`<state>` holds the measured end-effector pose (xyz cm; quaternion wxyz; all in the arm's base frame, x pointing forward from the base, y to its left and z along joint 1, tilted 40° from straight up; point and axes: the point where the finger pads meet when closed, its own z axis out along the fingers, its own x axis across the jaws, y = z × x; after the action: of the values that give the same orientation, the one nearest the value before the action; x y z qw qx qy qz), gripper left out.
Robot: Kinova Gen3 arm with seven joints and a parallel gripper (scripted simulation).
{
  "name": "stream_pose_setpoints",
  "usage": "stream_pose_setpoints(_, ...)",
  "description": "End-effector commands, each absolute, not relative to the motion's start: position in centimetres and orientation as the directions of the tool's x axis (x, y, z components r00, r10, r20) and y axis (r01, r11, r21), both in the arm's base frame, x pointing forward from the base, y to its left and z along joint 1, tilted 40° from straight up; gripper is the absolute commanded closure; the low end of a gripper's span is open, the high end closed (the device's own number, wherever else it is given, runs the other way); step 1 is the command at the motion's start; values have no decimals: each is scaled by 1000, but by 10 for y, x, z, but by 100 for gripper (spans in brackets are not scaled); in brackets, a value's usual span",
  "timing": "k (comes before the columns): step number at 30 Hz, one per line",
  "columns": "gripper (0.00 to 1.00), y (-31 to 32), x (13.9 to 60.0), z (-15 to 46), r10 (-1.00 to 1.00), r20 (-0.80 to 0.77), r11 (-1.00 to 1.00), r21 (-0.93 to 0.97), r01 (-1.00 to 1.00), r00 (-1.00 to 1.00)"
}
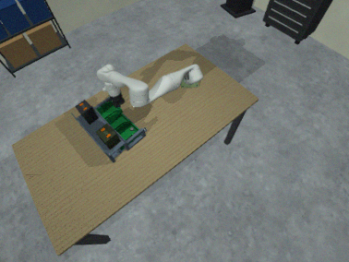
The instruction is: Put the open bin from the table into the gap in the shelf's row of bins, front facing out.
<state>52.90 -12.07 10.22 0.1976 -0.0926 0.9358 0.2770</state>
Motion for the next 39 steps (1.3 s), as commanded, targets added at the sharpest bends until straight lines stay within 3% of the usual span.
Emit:
stream_pose_setpoints(1, 100, -118, 531, 104, -66, -418, 826, 487, -284, -906)
stream_pose_setpoints(39, 100, -117, 543, 109, -66, -418, 826, 486, -284, -906)
